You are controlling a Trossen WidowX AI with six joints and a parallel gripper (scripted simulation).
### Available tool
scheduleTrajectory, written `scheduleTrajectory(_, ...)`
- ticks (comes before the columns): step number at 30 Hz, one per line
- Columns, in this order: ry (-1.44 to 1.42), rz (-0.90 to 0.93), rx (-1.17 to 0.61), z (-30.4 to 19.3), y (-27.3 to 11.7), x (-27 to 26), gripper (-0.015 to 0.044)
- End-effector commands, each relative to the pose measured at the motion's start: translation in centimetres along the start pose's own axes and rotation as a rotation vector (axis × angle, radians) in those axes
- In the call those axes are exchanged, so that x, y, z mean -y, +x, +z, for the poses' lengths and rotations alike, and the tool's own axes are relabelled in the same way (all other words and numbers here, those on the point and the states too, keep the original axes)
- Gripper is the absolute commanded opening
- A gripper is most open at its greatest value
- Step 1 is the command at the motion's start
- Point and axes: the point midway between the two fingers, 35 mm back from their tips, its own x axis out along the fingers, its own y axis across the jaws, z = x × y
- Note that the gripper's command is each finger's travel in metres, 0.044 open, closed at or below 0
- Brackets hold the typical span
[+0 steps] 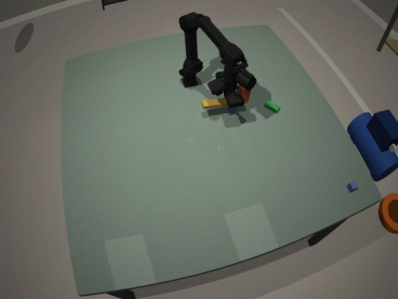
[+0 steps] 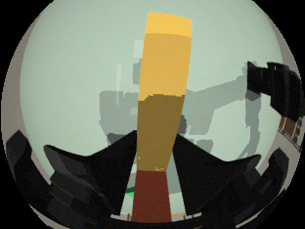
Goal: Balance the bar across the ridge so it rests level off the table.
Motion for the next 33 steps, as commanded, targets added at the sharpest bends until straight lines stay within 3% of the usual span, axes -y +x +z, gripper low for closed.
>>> scheduleTrajectory(1,0.002,0.001,-0.002,-0.03,0.05,-0.01,0.0000)
scheduleTrajectory(33,0.002,0.001,-0.002,-0.05,0.32,-0.01,0.0000)
